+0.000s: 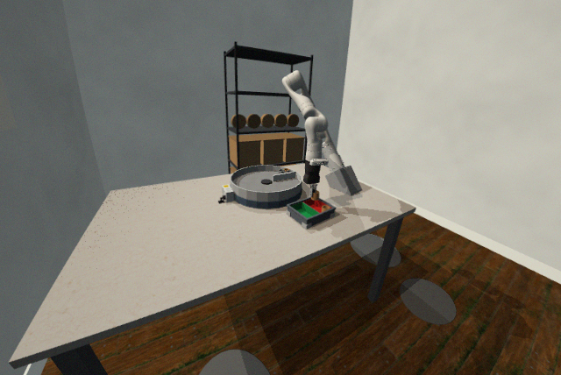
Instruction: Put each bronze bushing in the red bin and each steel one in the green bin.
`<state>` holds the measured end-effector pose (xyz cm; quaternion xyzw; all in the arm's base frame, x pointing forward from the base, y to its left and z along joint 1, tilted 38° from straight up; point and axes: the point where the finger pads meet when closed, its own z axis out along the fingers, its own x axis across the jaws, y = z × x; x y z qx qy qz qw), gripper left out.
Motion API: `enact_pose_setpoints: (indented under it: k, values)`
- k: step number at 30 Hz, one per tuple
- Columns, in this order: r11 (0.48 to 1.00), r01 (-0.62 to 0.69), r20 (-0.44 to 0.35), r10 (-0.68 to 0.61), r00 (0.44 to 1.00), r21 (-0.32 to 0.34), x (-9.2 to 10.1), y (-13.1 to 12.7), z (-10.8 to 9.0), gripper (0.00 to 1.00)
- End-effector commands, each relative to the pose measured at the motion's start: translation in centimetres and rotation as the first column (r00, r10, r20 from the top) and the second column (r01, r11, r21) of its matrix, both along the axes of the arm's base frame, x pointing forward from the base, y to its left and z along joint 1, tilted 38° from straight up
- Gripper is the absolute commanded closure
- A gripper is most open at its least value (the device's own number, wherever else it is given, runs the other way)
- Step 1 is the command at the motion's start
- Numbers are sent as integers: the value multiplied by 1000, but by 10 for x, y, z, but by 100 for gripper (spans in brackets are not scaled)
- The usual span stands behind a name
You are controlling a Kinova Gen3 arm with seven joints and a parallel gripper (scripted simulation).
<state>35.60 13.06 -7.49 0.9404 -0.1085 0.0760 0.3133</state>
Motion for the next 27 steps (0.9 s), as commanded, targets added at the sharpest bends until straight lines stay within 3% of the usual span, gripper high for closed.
enact_pose_setpoints:
  k: [1,27]
  values:
    - [1000,-1,2,1,1000,2,0,0,-1,100]
    - [1000,0,6,0,1000,2,2,-8,-11,100]
